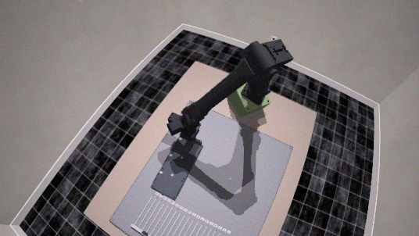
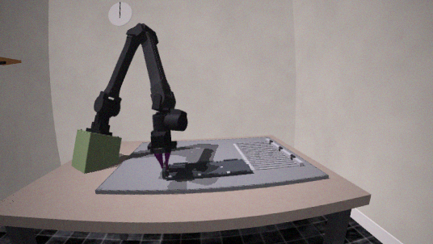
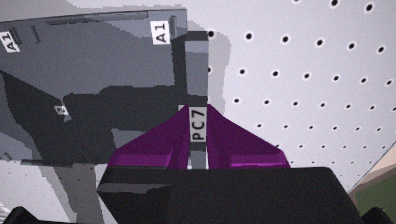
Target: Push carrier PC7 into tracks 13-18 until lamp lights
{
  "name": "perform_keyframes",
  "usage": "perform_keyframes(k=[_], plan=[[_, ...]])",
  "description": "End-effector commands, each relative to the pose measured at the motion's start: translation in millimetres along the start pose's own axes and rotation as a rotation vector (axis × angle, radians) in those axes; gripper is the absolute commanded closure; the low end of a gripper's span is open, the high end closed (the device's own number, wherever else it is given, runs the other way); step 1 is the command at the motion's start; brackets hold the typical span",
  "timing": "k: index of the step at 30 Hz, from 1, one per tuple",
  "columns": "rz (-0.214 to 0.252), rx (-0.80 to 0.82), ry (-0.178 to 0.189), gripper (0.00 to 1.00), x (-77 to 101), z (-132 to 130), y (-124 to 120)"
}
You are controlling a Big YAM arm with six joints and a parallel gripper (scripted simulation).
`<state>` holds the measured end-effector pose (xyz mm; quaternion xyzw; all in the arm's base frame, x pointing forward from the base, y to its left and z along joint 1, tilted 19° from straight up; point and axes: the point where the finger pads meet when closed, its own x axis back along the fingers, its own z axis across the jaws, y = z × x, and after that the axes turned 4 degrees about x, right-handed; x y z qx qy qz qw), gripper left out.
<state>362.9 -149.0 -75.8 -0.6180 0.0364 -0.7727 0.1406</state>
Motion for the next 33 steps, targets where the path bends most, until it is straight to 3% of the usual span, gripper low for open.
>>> perform_keyframes(k=[1,33], plan=[[-0.010,-0.034,0.007,1.00,-1.2,4.3,-5.7],[-0.012,-0.031,0.016,1.00,3.5,8.0,-25.2]])
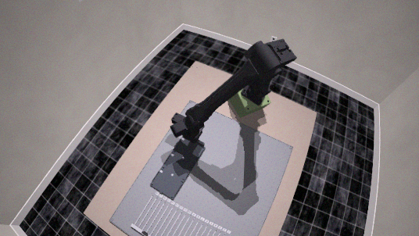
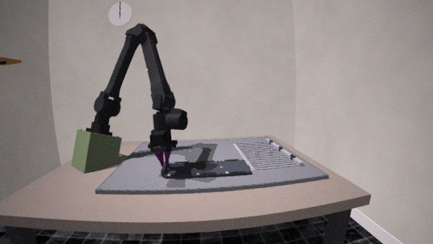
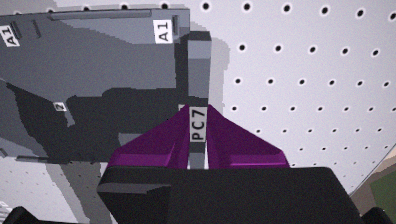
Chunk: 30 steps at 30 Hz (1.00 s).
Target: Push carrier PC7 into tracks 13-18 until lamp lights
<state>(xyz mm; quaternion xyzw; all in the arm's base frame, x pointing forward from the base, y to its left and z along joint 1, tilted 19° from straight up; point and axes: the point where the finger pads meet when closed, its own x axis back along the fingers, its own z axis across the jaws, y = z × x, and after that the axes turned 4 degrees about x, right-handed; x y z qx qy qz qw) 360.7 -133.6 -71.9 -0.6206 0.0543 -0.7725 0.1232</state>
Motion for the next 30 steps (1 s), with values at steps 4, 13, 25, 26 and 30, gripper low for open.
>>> perform_keyframes(k=[4,13,25,26,30], plan=[[-0.005,0.027,0.014,1.00,2.9,6.6,-12.3],[-0.006,0.038,0.017,1.00,2.9,7.4,-16.7],[-0.006,0.041,0.018,1.00,3.9,7.7,-25.0],[-0.006,0.041,0.018,1.00,3.9,7.7,-25.0],[-0.005,0.041,0.017,1.00,2.9,7.3,-27.0]])
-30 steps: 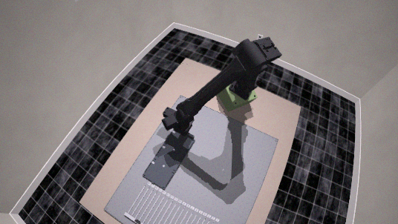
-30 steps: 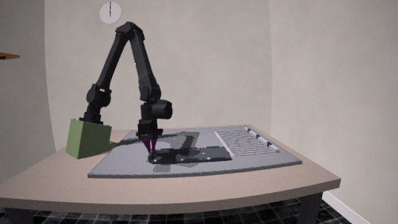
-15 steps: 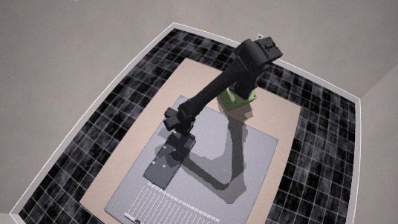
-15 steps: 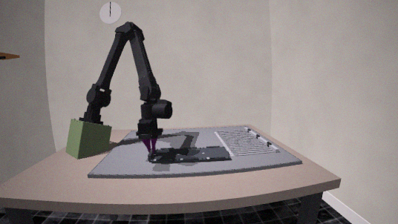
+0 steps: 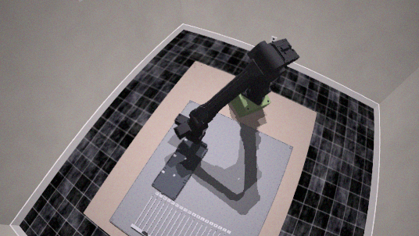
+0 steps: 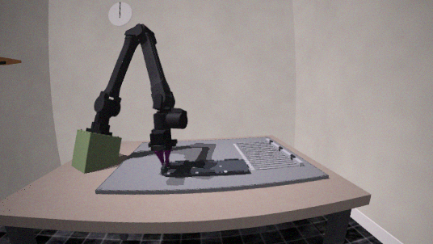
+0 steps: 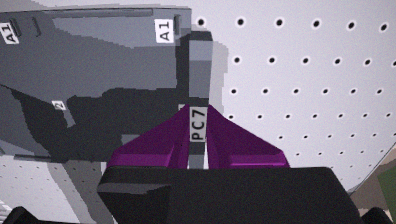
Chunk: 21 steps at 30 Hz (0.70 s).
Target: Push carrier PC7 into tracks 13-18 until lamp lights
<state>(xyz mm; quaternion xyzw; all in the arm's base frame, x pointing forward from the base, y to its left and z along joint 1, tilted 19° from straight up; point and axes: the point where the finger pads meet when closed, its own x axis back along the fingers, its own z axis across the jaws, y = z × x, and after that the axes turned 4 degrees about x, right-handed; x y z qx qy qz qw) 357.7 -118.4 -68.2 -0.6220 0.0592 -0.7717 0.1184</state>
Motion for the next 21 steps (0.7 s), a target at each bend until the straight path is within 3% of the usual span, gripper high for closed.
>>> perform_keyframes(k=[1,21], plan=[[-0.005,0.057,0.021,1.00,4.1,9.2,-11.9],[0.003,0.052,0.009,1.00,0.5,5.4,-23.1]])
